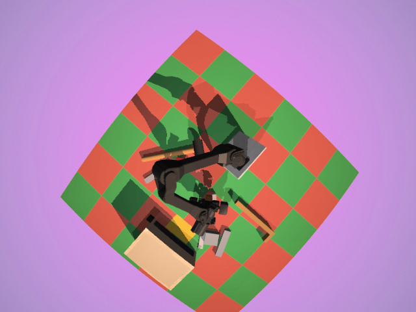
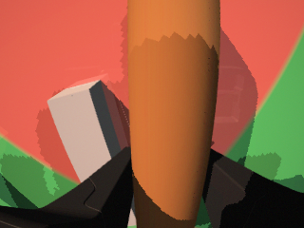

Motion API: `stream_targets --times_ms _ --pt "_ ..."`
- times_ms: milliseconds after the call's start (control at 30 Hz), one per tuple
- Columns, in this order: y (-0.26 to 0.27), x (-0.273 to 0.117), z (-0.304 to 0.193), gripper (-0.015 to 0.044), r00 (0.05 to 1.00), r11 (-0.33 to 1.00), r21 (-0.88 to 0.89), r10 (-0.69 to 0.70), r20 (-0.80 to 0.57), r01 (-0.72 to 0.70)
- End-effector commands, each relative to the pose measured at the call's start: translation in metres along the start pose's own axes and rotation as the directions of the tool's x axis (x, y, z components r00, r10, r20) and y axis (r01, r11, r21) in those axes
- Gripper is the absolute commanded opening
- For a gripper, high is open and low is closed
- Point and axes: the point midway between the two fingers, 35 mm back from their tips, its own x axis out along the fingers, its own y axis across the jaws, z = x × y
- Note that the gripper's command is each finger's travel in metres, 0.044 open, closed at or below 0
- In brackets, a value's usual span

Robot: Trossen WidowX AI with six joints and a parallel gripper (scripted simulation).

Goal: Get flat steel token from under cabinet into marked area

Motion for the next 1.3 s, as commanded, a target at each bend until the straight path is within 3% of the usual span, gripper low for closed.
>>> stream_targets --times_ms 0,1267 --pt "0.003 -0.002 0.004 0.0 1.0 1.0 -0.011 0.004 0.009 -0.004" --pt "0.02 -0.002 0.008 0.0 1.0 1.0 -0.01 0.005 0.01 -0.005"
